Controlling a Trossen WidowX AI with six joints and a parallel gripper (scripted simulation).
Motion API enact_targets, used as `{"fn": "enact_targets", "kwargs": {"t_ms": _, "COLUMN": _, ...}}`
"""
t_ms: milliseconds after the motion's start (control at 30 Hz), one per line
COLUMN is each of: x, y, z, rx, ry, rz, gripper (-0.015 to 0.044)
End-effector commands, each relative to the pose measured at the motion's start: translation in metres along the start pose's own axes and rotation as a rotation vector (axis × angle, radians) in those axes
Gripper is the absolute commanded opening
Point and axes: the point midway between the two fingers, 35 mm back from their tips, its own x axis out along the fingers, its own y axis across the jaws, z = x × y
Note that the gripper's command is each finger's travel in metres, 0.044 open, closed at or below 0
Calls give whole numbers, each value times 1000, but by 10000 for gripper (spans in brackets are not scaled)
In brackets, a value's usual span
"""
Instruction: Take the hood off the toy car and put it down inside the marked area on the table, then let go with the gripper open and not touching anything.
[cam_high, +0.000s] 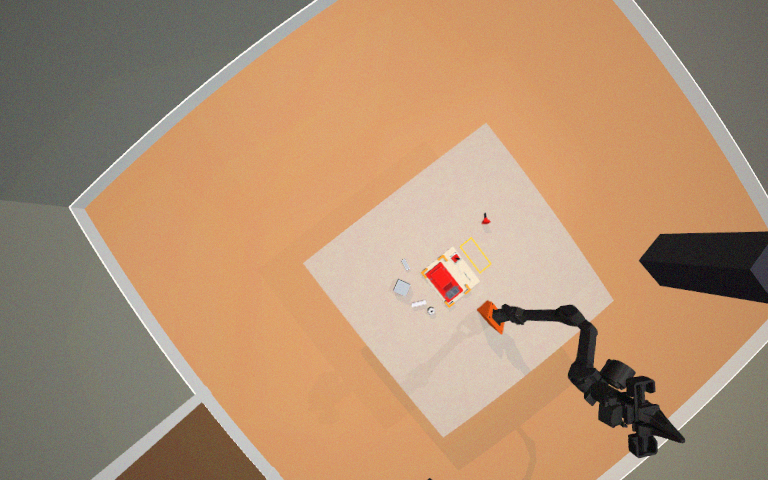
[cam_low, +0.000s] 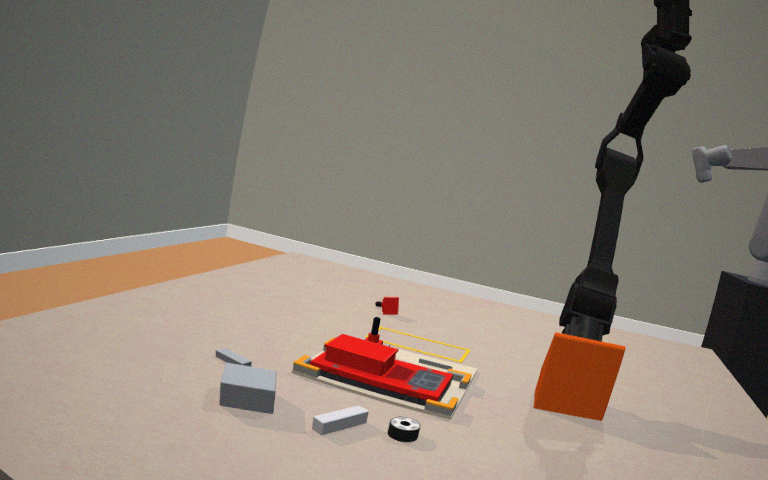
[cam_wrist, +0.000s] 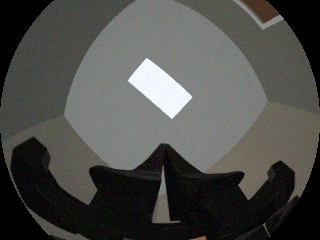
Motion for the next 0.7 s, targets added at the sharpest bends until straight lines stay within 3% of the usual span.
{"fn": "enact_targets", "kwargs": {"t_ms": 0, "x": 0, "y": 0, "z": 1, "rx": -3, "ry": -2, "rz": -1, "gripper": 26}}
{"fn": "enact_targets", "kwargs": {"t_ms": 133, "x": 0, "y": 0, "z": 22, "rx": -63, "ry": -60, "rz": -21, "gripper": 131}}
{"fn": "enact_targets", "kwargs": {"t_ms": 500, "x": -17, "y": 15, "z": 139, "rx": -376, "ry": -373, "rz": -148, "gripper": 420}}
{"fn": "enact_targets", "kwargs": {"t_ms": 667, "x": -33, "y": 27, "z": 187, "rx": -499, "ry": -508, "rz": -214, "gripper": 440}}
